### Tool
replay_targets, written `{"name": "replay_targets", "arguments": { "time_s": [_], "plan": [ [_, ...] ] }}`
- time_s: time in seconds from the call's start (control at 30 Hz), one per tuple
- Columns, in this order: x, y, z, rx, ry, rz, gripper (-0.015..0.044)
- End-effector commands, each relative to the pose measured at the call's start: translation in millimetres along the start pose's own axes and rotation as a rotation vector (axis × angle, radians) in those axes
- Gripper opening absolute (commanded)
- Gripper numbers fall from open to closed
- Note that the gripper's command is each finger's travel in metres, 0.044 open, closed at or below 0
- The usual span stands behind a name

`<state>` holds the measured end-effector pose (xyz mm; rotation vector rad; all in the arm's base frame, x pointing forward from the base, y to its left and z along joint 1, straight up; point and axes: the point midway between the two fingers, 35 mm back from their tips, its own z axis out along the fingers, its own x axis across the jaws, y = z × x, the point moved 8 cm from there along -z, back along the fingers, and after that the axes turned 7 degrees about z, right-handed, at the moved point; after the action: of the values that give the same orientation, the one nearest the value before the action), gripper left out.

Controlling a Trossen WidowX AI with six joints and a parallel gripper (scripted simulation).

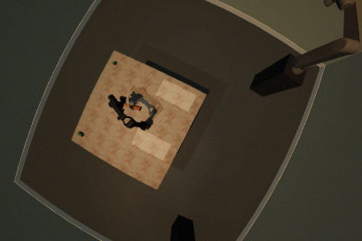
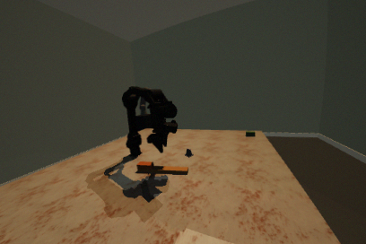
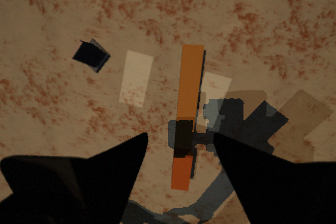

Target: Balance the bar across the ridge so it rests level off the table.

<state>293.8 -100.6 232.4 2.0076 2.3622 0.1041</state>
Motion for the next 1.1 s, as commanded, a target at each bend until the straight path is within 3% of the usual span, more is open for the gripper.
{"name": "replay_targets", "arguments": {
  "time_s": [0.0,0.23,0.53,1.07],
  "plan": [
    [-10.8,-7.1,10.6,0.048,-0.031,0.078,0.0315],
    [-11.5,-6.7,17.7,0.048,-0.031,0.078,0.0315],
    [-12.8,-10.3,75.5,0.049,-0.031,0.078,0.0315],
    [-13.3,-11.0,92.0,0.049,-0.031,0.078,0.0315]
  ]
}}
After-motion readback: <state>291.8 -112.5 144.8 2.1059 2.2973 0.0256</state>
